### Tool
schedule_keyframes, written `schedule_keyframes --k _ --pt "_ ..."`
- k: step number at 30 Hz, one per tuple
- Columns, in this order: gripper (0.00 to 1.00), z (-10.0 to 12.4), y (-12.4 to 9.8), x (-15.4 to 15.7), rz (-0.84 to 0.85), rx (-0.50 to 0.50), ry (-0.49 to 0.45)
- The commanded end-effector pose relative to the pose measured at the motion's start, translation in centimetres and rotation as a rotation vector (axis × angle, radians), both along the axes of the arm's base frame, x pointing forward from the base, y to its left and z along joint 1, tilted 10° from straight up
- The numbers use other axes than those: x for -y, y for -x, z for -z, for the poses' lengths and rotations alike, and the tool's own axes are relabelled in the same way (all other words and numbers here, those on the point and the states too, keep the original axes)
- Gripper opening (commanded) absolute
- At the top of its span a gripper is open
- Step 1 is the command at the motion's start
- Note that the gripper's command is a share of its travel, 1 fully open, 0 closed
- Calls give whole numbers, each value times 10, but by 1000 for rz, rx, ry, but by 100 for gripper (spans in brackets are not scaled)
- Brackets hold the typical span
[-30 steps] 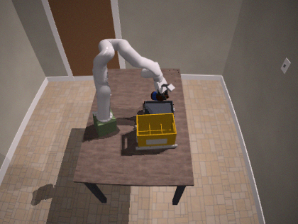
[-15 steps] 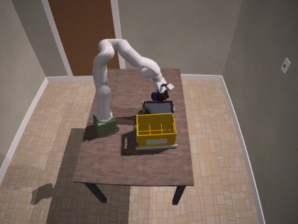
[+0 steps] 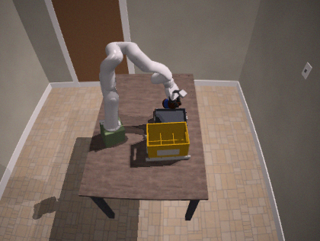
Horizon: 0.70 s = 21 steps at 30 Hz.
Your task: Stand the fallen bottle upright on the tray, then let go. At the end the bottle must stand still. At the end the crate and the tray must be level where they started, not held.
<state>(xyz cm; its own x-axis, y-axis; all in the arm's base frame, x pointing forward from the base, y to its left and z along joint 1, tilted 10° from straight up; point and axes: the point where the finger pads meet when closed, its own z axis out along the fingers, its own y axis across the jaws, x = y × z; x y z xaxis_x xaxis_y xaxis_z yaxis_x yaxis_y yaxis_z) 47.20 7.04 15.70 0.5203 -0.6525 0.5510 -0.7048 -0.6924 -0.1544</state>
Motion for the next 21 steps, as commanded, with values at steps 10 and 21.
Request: schedule_keyframes --k 10,21 --pt "0 -1 0 0 4 14 15" --pt "0 0 1 -1 15 46 56"
